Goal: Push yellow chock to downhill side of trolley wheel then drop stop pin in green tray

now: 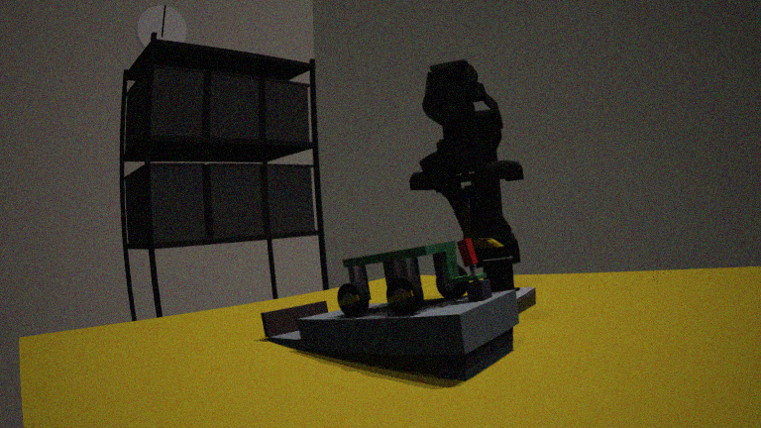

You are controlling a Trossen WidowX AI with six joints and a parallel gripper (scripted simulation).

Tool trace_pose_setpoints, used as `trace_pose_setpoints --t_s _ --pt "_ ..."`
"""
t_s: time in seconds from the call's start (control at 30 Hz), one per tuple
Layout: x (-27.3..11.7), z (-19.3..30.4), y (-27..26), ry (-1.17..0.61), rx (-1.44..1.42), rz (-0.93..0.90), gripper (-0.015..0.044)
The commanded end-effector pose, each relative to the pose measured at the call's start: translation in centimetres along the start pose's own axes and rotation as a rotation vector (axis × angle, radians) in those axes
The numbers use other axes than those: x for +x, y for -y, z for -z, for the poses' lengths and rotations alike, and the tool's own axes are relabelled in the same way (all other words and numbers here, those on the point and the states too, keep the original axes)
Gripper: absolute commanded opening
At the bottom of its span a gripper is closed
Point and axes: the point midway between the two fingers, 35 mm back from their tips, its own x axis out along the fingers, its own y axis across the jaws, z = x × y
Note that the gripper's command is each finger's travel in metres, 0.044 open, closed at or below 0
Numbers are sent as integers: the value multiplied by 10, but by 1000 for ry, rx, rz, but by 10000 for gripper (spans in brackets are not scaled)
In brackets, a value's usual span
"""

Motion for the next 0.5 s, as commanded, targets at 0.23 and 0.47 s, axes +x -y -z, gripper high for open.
trace_pose_setpoints --t_s 0.23,0.47 --pt "3 -7 33 -6 -5 1 0" --pt "4 -11 54 -5 -6 3 0"
